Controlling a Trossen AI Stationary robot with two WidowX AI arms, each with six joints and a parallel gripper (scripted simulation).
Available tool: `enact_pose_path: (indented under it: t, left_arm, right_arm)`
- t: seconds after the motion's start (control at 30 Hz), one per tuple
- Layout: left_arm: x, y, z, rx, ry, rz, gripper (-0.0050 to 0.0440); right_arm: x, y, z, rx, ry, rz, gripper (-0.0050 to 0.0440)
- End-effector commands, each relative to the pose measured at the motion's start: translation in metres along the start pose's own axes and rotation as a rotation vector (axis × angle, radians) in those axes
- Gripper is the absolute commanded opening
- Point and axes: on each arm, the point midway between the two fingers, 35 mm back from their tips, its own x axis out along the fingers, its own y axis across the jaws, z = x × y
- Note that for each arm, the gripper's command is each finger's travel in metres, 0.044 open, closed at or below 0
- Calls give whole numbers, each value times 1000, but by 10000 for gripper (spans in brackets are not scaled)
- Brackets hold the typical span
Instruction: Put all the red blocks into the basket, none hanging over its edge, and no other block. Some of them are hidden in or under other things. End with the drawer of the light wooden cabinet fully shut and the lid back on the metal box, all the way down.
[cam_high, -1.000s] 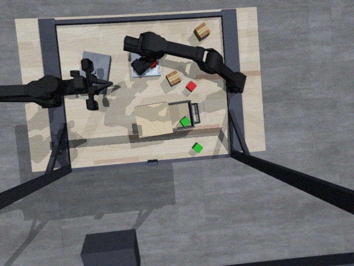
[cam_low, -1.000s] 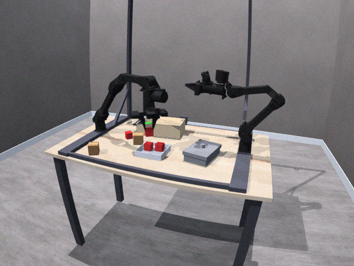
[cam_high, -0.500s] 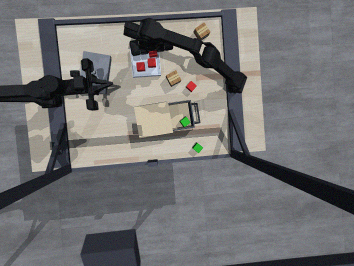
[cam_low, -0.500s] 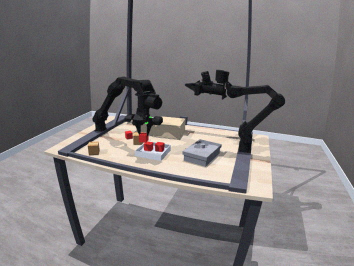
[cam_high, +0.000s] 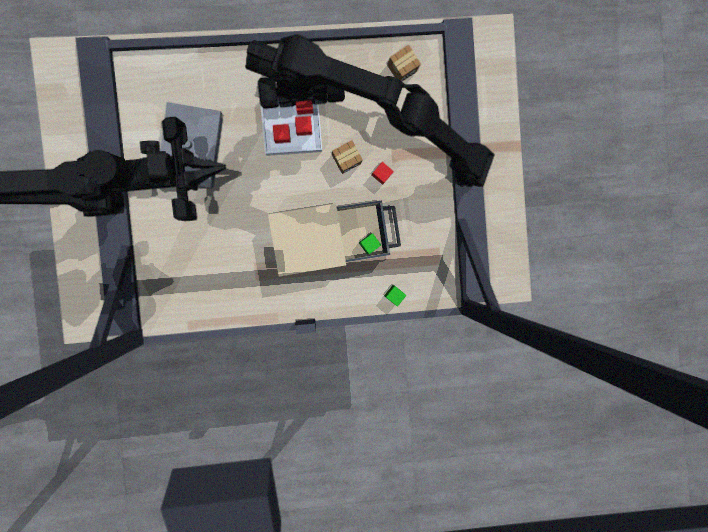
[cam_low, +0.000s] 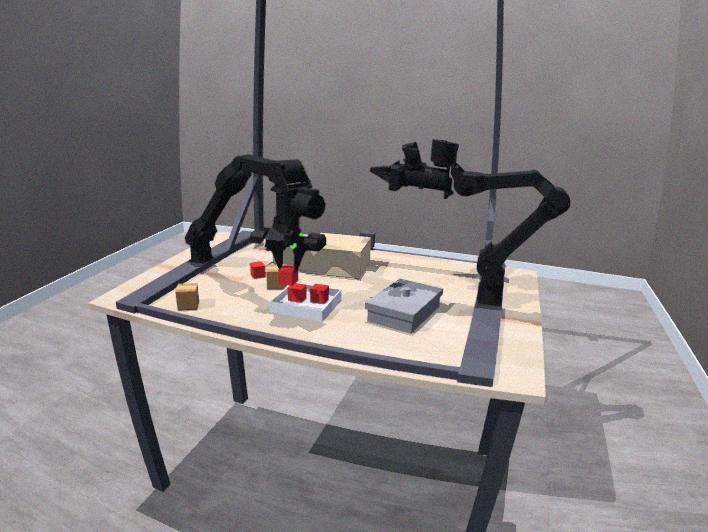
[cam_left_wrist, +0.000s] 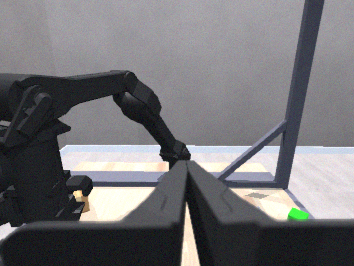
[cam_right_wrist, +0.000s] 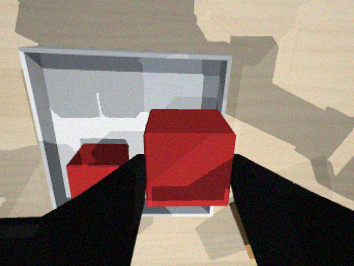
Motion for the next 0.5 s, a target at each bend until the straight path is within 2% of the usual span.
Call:
enact_pose_path:
  t: [0.0, 0.37, 0.47]
  left_arm:
    - [-1, -3, 5, 5, -15, -11, -50]
    - [-1, -3, 5, 5, -15, -11, -50]
    - [-1, -3, 5, 5, -15, -11, -50]
  right_arm:
    - [-32, 1, 11, 3, -53, 85, -50]
    - [-32, 3, 15, 23, -57, 97, -50]
    - [-24, 1, 12, 22, -47, 78, -50]
